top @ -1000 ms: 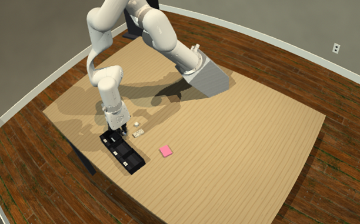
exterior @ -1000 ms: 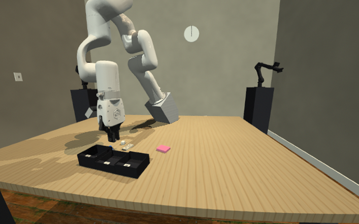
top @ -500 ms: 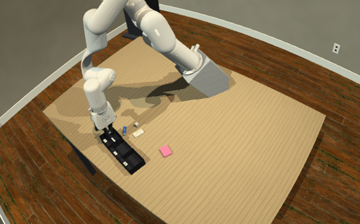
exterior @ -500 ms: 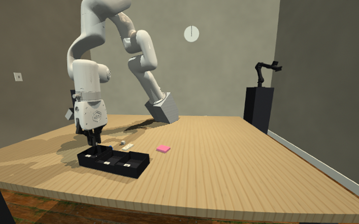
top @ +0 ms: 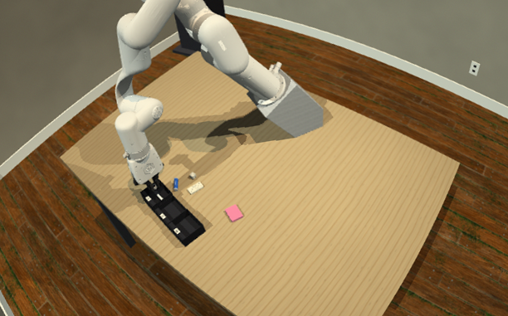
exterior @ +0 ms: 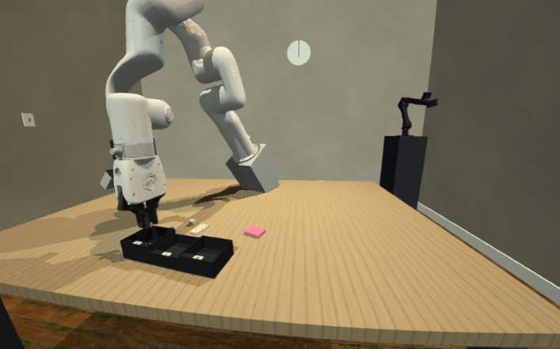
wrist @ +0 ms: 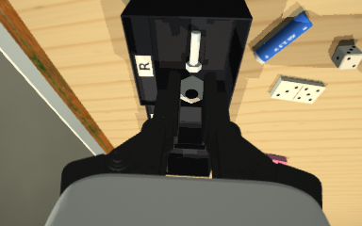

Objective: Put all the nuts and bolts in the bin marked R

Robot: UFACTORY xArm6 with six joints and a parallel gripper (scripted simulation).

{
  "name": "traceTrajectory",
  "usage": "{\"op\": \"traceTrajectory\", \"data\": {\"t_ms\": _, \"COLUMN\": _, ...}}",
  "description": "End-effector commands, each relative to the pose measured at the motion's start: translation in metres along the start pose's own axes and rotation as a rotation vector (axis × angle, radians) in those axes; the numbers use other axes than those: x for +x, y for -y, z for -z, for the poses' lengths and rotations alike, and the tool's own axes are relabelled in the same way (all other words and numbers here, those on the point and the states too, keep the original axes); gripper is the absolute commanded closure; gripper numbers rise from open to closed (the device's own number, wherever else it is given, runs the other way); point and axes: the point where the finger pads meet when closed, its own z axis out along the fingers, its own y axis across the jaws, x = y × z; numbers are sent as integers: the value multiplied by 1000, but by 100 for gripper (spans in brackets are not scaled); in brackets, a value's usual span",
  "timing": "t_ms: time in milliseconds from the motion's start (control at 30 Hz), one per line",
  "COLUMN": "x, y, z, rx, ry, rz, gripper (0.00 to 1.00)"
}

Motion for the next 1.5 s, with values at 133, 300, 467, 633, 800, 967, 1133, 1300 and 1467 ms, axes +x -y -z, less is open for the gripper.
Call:
{"op": "traceTrajectory", "data": {"t_ms": 133, "x": 0, "y": 1, "z": -14, "rx": 1, "ry": 1, "rz": 0, "gripper": 100}}
{"op": "traceTrajectory", "data": {"t_ms": 300, "x": 0, "y": 1, "z": -24, "rx": 1, "ry": 1, "rz": 0, "gripper": 100}}
{"op": "traceTrajectory", "data": {"t_ms": 467, "x": 0, "y": 1, "z": -30, "rx": 1, "ry": 1, "rz": 0, "gripper": 100}}
{"op": "traceTrajectory", "data": {"t_ms": 633, "x": 0, "y": 1, "z": -37, "rx": 1, "ry": 1, "rz": 0, "gripper": 100}}
{"op": "traceTrajectory", "data": {"t_ms": 800, "x": -1, "y": 0, "z": -37, "rx": 1, "ry": 1, "rz": 0, "gripper": 100}}
{"op": "traceTrajectory", "data": {"t_ms": 967, "x": -1, "y": 0, "z": -37, "rx": 1, "ry": 1, "rz": 0, "gripper": 100}}
{"op": "traceTrajectory", "data": {"t_ms": 1133, "x": -1, "y": -1, "z": -37, "rx": 1, "ry": 1, "rz": 0, "gripper": 100}}
{"op": "traceTrajectory", "data": {"t_ms": 1300, "x": -1, "y": -1, "z": -37, "rx": 1, "ry": 1, "rz": 0, "gripper": 70}}
{"op": "traceTrajectory", "data": {"t_ms": 1467, "x": -1, "y": -1, "z": -37, "rx": 1, "ry": 1, "rz": 0, "gripper": 70}}
